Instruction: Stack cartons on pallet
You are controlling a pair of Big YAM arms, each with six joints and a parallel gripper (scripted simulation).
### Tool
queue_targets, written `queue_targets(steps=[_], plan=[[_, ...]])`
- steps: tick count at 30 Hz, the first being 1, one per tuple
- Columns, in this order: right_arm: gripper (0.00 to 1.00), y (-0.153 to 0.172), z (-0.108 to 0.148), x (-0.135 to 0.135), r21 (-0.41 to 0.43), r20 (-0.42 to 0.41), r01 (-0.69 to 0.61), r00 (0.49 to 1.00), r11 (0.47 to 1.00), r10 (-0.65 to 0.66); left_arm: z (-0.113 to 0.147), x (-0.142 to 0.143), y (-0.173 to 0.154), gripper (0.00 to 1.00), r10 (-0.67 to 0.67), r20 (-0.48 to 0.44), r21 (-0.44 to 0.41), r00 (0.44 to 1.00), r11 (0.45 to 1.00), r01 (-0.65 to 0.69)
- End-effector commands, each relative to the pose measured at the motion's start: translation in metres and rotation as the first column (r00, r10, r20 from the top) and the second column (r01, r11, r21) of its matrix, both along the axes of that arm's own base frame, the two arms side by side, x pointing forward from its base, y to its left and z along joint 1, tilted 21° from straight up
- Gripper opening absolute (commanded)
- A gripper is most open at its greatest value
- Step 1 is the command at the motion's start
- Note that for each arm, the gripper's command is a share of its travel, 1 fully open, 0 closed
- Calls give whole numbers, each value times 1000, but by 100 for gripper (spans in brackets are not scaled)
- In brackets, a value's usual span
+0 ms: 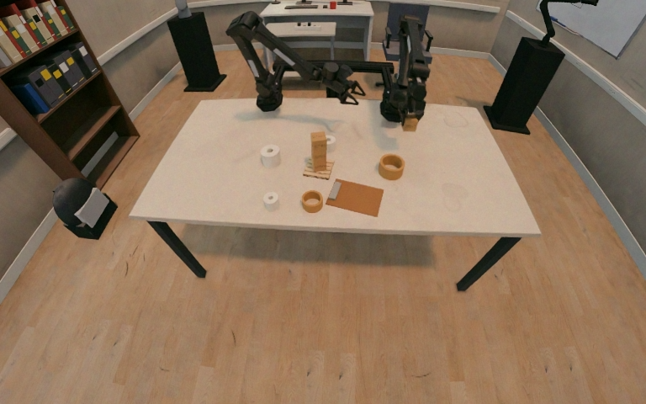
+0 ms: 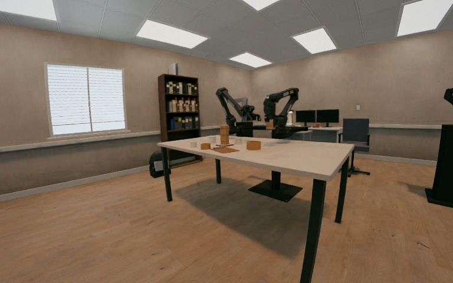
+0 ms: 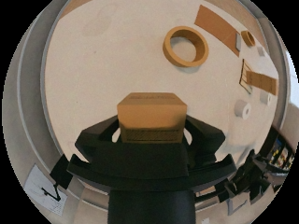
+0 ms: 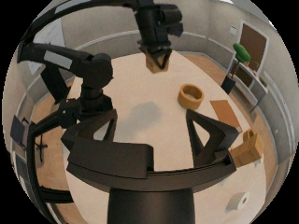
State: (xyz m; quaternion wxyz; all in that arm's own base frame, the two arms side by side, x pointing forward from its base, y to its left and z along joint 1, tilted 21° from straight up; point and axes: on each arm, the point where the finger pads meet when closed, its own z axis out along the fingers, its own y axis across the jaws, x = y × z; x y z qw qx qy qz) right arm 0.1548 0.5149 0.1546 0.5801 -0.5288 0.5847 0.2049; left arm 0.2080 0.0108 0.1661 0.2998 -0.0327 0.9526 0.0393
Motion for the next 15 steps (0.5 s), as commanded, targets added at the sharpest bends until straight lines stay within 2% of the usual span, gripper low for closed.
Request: queue_targets(steps=[1, 6, 12, 15], plan=[[100, 10, 24, 1, 60, 8, -3, 1000, 998, 2, 61, -12, -6, 54, 10, 47, -12, 999, 1000, -9], [100, 10, 24, 1, 60, 8, -3, 1000, 998, 2, 94, -26, -9, 54, 10, 35, -11, 999, 1000, -9], [100, 10, 24, 1, 60, 8, -3, 1000, 998, 2, 103, -26, -10, 54, 13, 46, -17, 999, 1000, -12], [100, 9, 37, -8, 79, -1, -9, 1000, 997, 9, 101, -25, -14, 54, 39, 37, -43, 999, 998, -38]])
